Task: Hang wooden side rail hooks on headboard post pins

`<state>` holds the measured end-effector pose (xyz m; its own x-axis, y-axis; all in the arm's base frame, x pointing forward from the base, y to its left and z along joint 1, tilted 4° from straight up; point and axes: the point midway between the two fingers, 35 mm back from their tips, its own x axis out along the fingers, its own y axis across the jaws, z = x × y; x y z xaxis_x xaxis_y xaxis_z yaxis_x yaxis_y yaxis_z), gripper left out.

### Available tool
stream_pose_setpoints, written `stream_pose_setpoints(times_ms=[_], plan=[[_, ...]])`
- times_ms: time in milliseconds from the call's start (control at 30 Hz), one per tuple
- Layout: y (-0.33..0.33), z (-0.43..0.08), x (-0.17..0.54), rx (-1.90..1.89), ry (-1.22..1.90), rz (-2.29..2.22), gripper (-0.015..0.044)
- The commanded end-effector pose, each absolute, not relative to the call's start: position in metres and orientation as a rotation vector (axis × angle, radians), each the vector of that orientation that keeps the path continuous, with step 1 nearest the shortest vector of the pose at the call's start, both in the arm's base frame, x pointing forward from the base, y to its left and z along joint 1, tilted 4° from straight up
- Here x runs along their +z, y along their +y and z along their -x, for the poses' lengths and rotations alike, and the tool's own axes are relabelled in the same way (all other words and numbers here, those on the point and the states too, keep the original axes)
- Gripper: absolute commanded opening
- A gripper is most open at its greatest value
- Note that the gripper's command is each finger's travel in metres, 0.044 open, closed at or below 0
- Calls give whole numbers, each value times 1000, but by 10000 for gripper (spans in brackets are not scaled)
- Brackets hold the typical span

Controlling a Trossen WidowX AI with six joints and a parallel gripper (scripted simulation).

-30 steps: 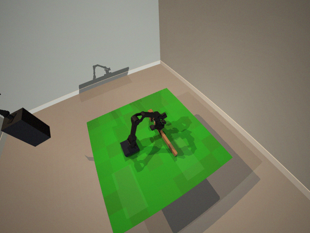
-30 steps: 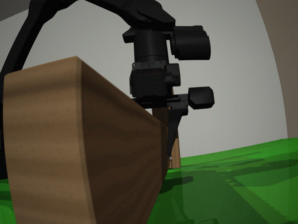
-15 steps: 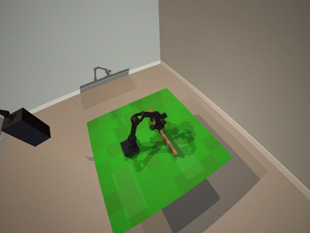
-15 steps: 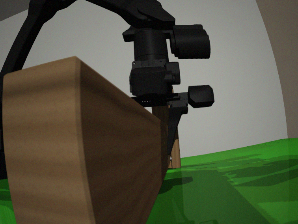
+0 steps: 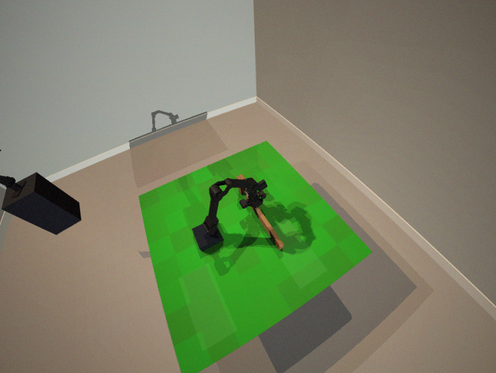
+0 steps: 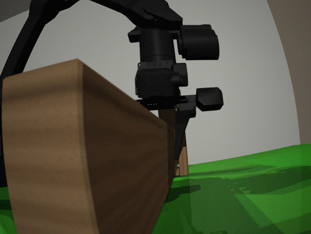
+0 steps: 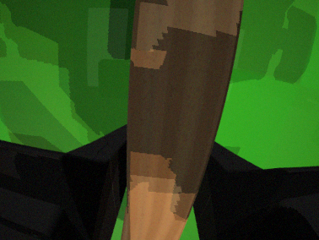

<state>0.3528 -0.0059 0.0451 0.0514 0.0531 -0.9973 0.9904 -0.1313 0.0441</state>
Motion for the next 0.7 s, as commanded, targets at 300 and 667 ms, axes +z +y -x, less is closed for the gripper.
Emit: stream_pose_setpoints(times_ms=[300, 667], plan=[[-7, -356, 54, -1223, 1131, -1376, 0], [-5, -357, 53, -1223, 1131, -1377, 0]])
